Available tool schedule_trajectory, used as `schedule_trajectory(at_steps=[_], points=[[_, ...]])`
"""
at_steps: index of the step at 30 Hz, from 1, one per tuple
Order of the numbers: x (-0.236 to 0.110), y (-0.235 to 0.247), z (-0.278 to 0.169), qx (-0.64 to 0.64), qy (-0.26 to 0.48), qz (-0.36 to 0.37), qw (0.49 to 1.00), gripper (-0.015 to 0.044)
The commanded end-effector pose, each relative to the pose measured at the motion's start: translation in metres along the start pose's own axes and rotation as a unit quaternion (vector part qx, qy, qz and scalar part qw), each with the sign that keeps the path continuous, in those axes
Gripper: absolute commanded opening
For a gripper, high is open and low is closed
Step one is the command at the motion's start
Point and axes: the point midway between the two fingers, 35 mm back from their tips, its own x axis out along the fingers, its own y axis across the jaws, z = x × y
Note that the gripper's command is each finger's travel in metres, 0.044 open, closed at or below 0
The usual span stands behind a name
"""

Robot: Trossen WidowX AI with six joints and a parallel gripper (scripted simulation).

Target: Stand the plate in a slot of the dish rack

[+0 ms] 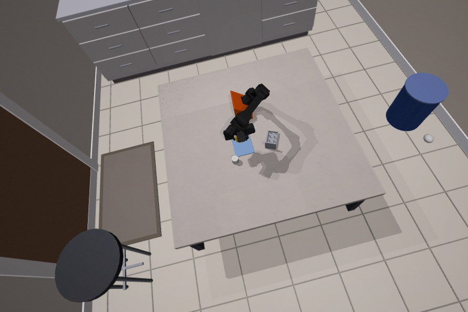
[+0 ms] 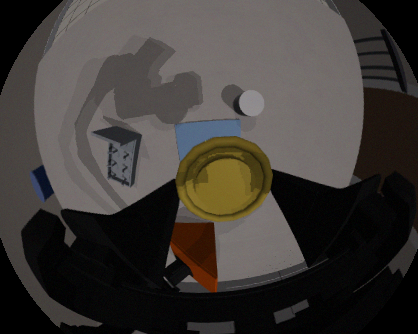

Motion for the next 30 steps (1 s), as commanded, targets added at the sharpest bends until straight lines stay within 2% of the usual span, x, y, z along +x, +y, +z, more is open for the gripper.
schedule_trajectory(at_steps=[1, 15, 30], points=[[-0.007, -0.001, 0.0, 0.001, 0.002, 0.002, 1.0, 0.0], [-0.017, 0.065, 0.0, 0.214, 0.0, -0.01, 0.977, 0.0], [-0.021, 0.141, -0.015, 0.454, -0.008, -0.018, 0.891, 0.0]])
